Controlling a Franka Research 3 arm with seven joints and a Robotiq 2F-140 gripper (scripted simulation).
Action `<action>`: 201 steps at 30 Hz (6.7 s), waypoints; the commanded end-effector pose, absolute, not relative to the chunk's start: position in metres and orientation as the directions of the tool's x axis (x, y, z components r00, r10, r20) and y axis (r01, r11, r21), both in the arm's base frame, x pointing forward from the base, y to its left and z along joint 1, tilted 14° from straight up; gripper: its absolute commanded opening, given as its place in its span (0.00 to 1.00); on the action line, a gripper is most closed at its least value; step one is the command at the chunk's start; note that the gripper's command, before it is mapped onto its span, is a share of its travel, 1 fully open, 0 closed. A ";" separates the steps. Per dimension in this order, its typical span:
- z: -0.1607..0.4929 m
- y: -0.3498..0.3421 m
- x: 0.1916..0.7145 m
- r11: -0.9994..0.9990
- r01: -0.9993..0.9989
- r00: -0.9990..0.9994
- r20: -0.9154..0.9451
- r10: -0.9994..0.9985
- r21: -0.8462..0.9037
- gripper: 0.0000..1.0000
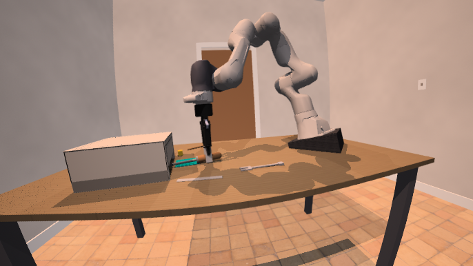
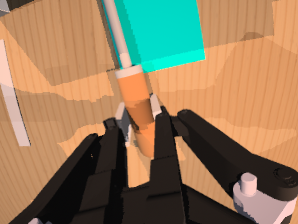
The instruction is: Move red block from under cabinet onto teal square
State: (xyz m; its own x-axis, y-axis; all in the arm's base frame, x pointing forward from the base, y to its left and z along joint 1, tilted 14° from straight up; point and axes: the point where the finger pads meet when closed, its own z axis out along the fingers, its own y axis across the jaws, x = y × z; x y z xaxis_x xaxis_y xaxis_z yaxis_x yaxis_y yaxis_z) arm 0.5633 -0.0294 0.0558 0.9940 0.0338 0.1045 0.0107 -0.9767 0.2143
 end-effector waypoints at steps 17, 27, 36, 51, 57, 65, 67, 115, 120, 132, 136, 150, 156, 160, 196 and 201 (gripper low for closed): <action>0.051 -0.030 0.514 -0.977 -0.005 0.993 0.118 0.021 0.215 0.00; 0.047 -0.030 0.485 -0.977 -0.004 0.993 0.118 0.021 0.215 0.00; 0.045 -0.030 0.466 -0.977 -0.004 0.993 0.117 0.022 0.215 0.00; 0.042 -0.030 0.441 -0.977 -0.003 0.993 0.117 0.022 0.215 0.00; 0.041 -0.031 0.434 -0.977 -0.003 0.993 0.117 0.022 0.215 0.00; 0.041 -0.031 0.429 -0.977 -0.003 0.993 0.117 0.023 0.215 0.00; 0.041 -0.031 0.429 -0.977 -0.003 0.993 0.117 0.023 0.215 0.00; 0.040 -0.031 0.427 -0.977 -0.003 0.993 0.117 0.023 0.215 0.00; 0.040 -0.031 0.427 -0.977 -0.003 0.993 0.117 0.023 0.215 0.00; 0.040 -0.031 0.426 -0.977 -0.004 0.993 0.117 0.022 0.215 0.00; 0.041 -0.032 0.425 -0.977 -0.005 0.993 0.118 0.021 0.215 0.00; 0.042 -0.047 0.409 -0.977 -0.019 0.993 0.121 0.007 0.213 0.00; 0.042 -0.049 0.407 -0.977 -0.021 0.993 0.121 0.005 0.213 0.00; 0.042 -0.049 0.407 -0.977 -0.021 0.993 0.121 0.005 0.213 0.00; 0.042 -0.049 0.407 -0.977 -0.021 0.993 0.121 0.005 0.213 0.00; 0.042 -0.049 0.407 -0.977 -0.021 0.993 0.121 0.005 0.213 0.00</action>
